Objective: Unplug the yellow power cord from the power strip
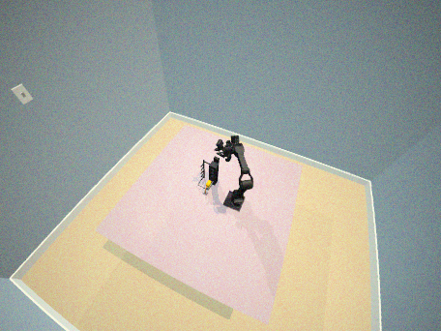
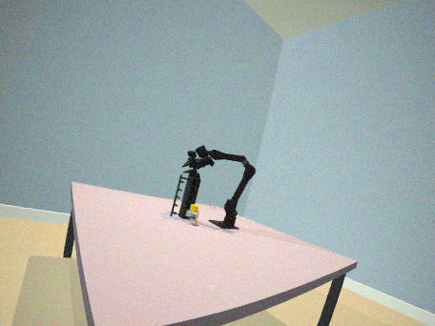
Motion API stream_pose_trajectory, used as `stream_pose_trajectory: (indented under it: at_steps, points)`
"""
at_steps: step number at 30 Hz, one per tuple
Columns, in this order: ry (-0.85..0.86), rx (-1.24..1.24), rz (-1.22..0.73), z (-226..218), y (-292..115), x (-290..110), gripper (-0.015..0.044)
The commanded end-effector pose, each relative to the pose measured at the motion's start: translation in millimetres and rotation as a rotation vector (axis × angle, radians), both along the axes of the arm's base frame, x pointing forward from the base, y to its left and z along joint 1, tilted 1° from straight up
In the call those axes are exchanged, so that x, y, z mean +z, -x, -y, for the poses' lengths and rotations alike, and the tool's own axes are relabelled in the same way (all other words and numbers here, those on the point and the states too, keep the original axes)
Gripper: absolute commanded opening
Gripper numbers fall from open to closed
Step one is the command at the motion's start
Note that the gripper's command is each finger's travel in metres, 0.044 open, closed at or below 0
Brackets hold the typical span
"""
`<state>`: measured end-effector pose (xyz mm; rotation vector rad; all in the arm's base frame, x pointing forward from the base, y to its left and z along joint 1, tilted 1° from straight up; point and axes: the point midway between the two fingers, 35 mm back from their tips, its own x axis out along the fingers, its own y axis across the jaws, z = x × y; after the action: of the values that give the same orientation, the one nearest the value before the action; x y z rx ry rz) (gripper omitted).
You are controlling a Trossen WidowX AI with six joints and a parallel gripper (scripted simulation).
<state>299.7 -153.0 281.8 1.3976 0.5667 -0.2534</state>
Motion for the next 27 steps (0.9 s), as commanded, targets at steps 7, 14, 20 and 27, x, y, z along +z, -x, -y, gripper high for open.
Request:
stream_pose_trajectory:
  at_steps: [7, 14, 20, 27]
  points:
    - [0.69, 0.367, 0.156, -24, -53, 10, 0.016]
    - [1.066, 0.59, 0.232, -55, -79, 12, 0.016]
    - [1.282, 0.825, 0.246, -98, -88, -5, 0.016]
    - [1.565, 1.142, 0.331, -160, -90, -21, 0.016]
